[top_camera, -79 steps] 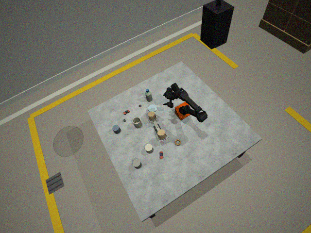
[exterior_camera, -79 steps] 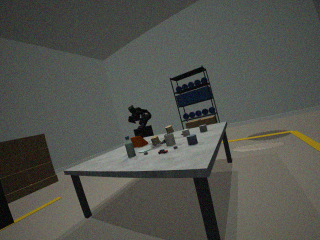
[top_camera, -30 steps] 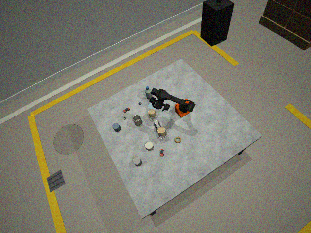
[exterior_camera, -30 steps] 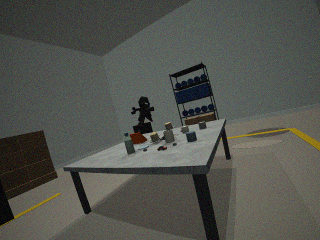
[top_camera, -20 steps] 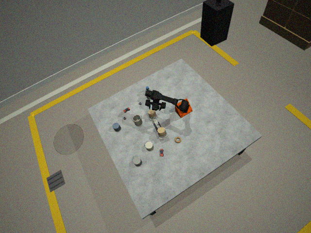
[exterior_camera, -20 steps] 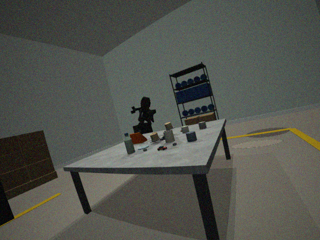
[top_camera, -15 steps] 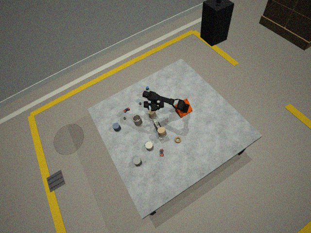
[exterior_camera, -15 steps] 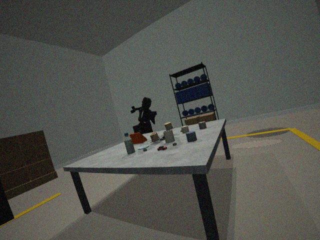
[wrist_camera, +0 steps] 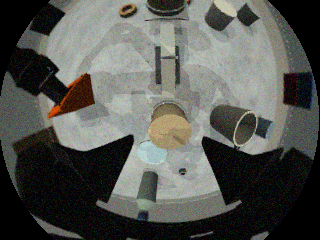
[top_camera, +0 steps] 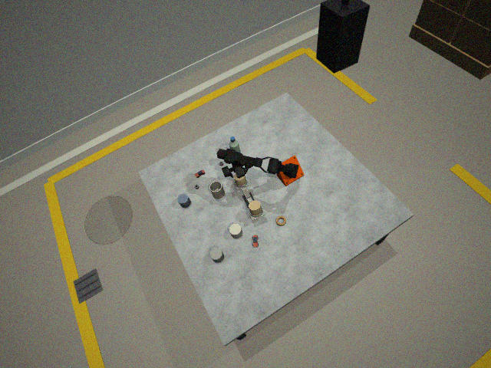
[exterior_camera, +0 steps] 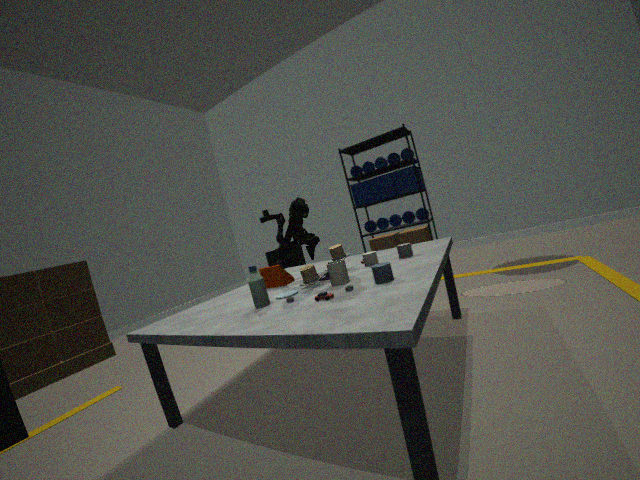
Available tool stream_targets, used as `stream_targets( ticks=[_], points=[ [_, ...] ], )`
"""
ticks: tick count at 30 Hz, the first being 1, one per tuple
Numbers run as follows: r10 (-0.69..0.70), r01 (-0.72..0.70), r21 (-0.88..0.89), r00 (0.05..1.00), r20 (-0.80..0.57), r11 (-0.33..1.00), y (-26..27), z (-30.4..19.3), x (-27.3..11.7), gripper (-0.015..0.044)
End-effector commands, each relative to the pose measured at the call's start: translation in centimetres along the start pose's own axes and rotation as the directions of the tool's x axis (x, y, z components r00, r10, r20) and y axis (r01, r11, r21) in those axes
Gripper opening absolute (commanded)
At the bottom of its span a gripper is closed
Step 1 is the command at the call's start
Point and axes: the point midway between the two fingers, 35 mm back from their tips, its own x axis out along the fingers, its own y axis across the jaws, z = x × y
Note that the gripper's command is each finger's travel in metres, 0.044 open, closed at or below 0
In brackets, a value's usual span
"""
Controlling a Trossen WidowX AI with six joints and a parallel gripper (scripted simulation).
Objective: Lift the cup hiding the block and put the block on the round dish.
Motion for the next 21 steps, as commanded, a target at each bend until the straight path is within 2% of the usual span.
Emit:
stream_targets(
  ticks=[1, 21],
  points=[
    [-0.002, 0.002, -0.027, 1.0, -0.012, 1.0, -0.3, -0.2, -0.3, 0.044],
    [-0.003, 0.003, -0.027, 1.0, -0.011, 1.0, -0.5, -0.3, 3.1, 0.044]
  ],
)
